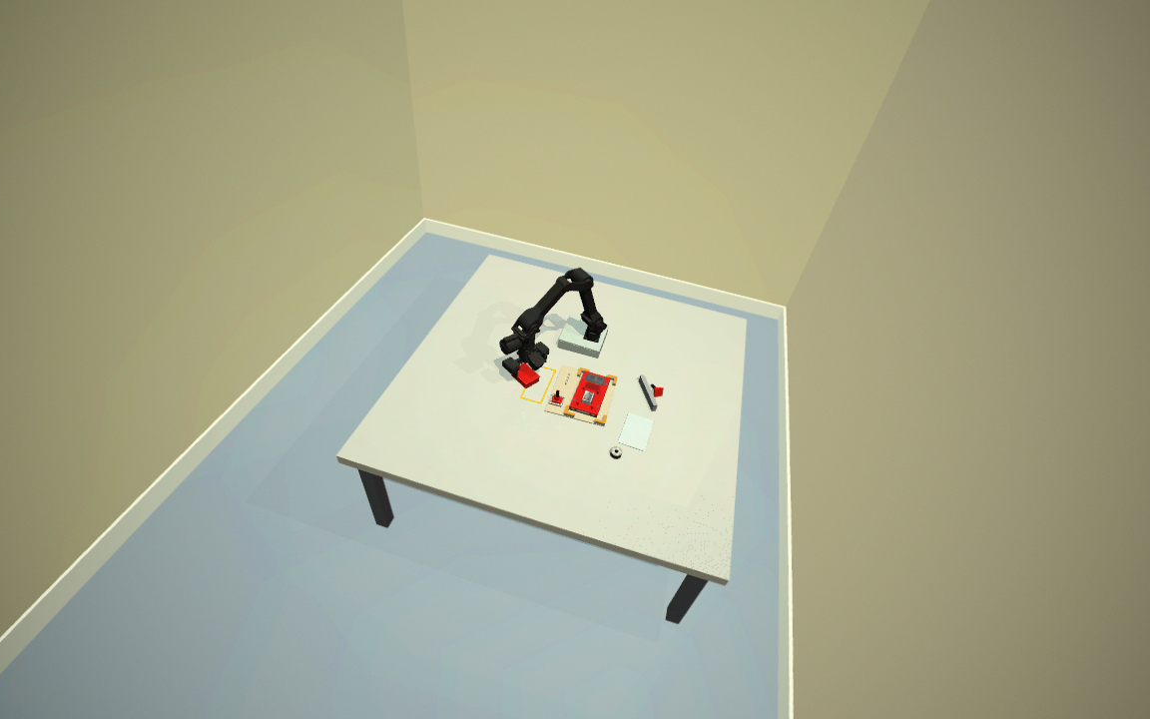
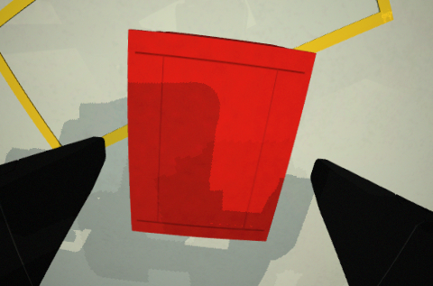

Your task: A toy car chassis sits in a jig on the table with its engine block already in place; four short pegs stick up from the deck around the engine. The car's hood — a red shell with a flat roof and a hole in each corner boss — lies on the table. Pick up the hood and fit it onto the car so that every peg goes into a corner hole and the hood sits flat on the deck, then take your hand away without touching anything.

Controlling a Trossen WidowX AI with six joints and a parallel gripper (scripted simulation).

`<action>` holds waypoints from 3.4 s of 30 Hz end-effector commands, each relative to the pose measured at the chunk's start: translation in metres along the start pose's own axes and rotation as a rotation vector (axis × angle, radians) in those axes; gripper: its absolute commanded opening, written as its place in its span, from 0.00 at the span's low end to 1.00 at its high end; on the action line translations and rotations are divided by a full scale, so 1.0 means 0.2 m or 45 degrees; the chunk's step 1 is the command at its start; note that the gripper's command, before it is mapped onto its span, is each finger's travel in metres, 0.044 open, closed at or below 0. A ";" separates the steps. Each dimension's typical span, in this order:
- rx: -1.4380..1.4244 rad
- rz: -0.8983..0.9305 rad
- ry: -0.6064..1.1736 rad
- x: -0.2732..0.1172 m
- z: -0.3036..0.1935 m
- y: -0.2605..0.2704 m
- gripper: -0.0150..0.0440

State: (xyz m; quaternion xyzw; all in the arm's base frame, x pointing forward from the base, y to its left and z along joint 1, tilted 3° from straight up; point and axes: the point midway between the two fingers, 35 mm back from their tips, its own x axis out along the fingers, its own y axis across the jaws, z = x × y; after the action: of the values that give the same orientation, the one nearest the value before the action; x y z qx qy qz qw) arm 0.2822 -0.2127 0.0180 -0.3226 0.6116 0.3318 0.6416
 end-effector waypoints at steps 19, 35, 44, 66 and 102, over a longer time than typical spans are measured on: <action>0.004 0.005 0.006 0.06 0.00 0.00 1.00; 0.004 0.006 0.006 0.10 0.00 0.00 1.00; 0.000 -0.001 0.000 0.09 0.00 0.00 0.82; 0.000 0.000 0.000 0.00 0.00 0.00 0.25; 0.084 0.004 0.000 -0.37 0.08 0.00 0.25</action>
State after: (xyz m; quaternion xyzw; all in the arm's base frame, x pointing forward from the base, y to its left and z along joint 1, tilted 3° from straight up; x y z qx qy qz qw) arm 0.2842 -0.2097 0.0925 -0.3084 0.6183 0.3215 0.6475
